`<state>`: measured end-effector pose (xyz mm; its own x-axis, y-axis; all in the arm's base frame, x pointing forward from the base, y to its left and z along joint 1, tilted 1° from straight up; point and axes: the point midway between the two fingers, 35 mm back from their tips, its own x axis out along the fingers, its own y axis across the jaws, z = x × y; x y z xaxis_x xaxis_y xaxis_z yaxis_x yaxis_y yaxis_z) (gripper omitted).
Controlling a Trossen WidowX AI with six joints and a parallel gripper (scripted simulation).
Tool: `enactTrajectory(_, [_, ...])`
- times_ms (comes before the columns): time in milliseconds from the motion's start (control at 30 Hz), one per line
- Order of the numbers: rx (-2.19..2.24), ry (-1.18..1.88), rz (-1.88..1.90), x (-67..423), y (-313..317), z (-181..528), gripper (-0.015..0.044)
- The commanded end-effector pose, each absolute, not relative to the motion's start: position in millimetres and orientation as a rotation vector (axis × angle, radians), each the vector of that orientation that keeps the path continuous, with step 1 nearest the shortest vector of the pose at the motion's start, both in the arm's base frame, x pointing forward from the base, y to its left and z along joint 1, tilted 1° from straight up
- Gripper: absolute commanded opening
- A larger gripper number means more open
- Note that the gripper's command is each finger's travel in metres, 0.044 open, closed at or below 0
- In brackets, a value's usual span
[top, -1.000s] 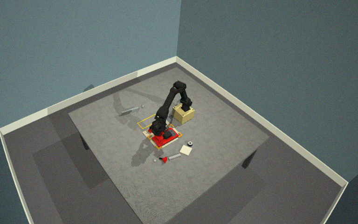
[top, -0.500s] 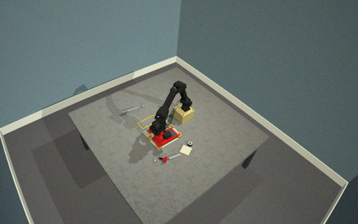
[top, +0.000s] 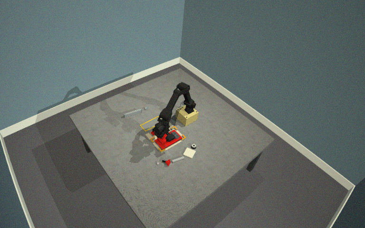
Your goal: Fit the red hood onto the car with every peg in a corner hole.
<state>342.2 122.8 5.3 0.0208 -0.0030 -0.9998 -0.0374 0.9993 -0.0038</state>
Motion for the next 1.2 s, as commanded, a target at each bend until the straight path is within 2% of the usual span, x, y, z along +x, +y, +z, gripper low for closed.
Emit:
enactTrajectory(0, [-0.027, 1.55, 0.028, 342, 124, 4, 0.0])
enactTrajectory(1167, [-0.028, 1.55, 0.028, 342, 124, -5, 0.0])
